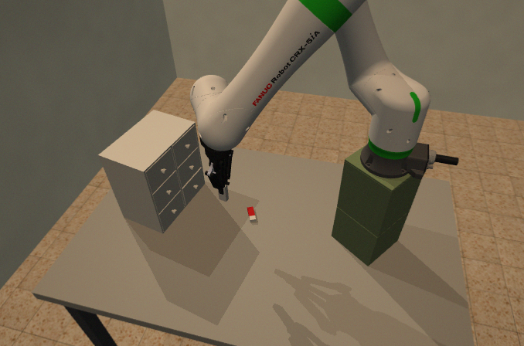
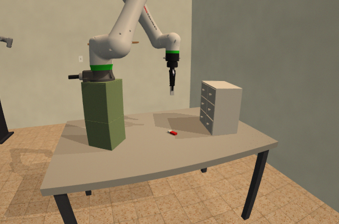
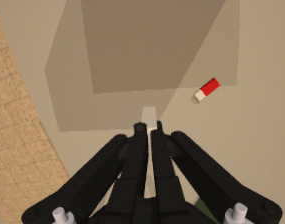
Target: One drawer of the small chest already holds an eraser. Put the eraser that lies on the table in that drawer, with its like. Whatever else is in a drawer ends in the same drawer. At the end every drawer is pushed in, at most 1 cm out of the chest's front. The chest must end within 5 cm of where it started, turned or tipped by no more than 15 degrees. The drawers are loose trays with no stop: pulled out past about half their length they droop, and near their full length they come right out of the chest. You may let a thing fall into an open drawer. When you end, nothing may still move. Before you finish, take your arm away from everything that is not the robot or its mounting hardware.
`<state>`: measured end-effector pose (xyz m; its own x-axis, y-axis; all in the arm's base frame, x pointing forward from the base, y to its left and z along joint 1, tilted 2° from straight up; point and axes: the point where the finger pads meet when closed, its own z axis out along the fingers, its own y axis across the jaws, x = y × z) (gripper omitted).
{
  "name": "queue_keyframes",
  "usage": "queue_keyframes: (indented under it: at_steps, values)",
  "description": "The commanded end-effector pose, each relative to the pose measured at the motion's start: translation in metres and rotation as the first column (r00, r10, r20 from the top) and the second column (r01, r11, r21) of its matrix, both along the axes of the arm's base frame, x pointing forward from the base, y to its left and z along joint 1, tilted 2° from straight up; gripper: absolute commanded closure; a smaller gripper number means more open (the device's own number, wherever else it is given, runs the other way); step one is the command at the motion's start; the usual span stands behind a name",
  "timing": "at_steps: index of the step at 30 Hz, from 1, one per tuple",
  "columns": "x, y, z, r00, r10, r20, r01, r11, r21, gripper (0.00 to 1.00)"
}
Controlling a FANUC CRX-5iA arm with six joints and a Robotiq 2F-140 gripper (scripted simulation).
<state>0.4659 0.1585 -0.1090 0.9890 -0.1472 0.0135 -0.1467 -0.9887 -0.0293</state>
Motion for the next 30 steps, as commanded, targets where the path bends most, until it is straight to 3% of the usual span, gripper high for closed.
queue_keyframes:
  at_steps: [1, 8, 30]
  values:
    - [0.0, 0.001, 0.0, 1.0, 0.002, -0.001, -0.002, 1.0, -0.001, 1.0]
    - [0.002, 0.0, -0.003, 1.0, 0.0, 0.027, 0.0, 1.0, -0.006, 1.0]
    - [0.026, -0.003, -0.023, 0.958, -0.001, 0.285, 0.014, 0.999, -0.043, 1.0]
